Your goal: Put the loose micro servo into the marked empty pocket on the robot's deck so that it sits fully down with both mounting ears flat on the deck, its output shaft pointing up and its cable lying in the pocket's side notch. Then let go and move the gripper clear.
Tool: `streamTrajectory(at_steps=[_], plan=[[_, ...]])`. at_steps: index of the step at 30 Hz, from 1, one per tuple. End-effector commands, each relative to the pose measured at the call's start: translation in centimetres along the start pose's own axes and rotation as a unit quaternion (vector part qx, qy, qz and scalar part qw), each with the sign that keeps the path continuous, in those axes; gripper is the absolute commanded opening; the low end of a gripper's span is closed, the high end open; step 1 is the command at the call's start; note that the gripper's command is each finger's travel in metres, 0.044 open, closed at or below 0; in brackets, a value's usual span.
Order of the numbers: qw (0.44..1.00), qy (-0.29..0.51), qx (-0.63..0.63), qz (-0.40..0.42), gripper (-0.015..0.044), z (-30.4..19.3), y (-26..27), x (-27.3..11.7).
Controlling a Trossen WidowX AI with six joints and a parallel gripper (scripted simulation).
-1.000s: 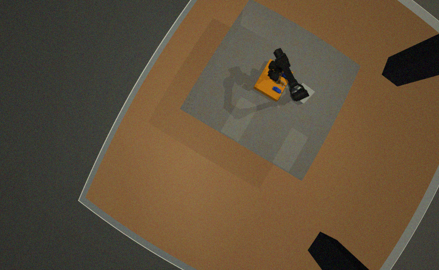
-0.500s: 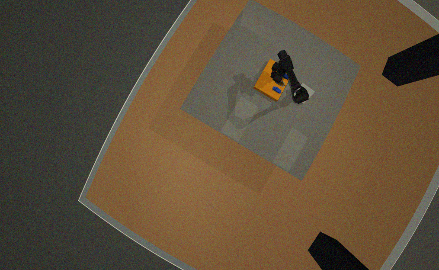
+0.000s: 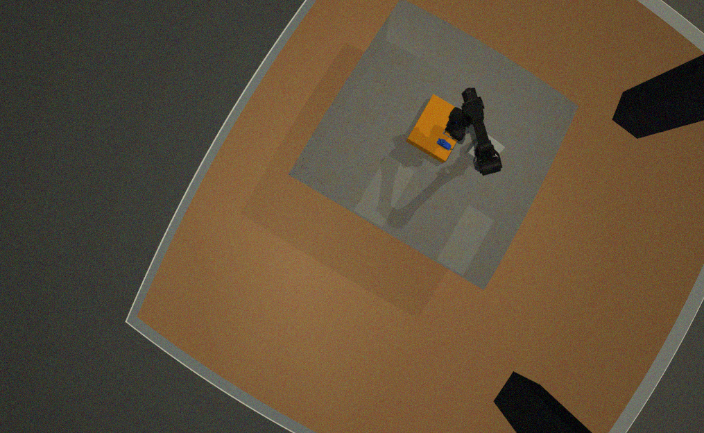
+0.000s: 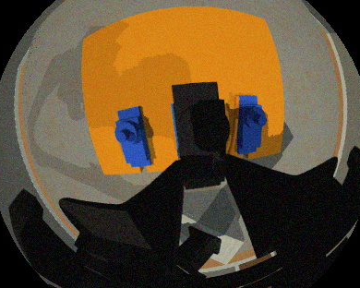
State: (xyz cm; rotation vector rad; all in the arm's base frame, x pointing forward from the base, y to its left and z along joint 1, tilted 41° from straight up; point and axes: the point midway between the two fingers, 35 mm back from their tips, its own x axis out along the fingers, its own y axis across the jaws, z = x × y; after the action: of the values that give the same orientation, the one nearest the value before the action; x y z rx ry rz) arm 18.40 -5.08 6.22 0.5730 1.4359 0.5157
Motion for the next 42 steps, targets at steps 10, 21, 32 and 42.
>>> streamTrajectory(at_steps=[10, 21, 32, 42], plan=[[1.000, 0.000, -0.002, -0.001, 0.0000, -1.1, 0.0, 0.8], [1.000, -0.001, -0.002, 0.000, 0.0000, -1.1, 0.0, 2.0], [1.000, -0.001, -0.002, 0.000, 0.0000, -1.1, 0.0, 2.0], [1.000, -0.001, -0.002, 0.000, 0.0000, -1.1, 0.0, 2.7]])
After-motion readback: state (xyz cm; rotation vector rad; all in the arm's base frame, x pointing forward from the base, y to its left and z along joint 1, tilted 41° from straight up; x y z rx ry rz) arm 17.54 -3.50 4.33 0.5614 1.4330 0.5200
